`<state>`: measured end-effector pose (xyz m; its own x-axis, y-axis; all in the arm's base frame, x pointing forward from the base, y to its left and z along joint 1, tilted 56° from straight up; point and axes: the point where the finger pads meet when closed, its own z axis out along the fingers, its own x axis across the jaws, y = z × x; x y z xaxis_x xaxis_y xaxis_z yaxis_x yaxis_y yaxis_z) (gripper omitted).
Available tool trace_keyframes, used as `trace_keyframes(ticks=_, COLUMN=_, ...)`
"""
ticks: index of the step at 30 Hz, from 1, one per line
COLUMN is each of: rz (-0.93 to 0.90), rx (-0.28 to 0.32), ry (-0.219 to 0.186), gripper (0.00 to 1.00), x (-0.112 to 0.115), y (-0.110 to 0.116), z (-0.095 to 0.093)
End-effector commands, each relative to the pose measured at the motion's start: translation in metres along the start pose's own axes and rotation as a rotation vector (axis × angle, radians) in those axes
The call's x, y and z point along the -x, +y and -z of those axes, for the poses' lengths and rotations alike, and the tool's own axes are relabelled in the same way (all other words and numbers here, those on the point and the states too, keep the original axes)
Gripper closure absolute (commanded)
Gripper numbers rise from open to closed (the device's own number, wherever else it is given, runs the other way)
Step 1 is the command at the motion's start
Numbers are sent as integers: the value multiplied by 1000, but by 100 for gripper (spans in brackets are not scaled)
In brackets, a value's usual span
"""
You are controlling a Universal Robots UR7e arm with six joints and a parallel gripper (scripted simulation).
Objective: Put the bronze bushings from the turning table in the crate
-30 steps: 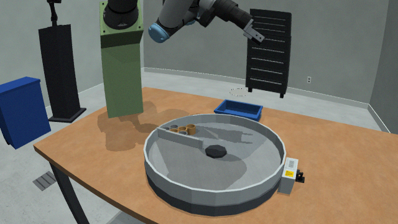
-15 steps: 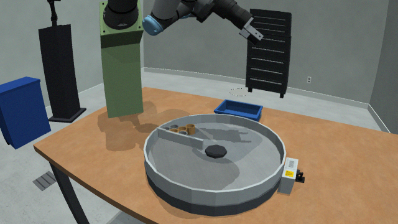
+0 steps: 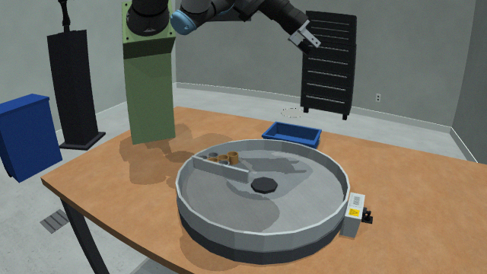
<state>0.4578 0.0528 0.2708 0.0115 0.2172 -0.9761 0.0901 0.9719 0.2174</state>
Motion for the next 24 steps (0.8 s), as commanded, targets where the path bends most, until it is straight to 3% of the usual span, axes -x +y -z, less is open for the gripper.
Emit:
trace_keyframes(ticks=1, rz=44, rx=-14, ry=42, gripper=0, x=0, y=0, z=1)
trace_keyframes(ticks=8, rz=44, rx=-14, ry=42, gripper=0, x=0, y=0, z=1)
trace_keyframes(ticks=13, rz=249, rx=-49, ry=176, gripper=0, x=-7, y=1, z=9)
trace_keyframes(ticks=24, rz=249, rx=-49, ry=176, gripper=0, x=-7, y=1, z=9)
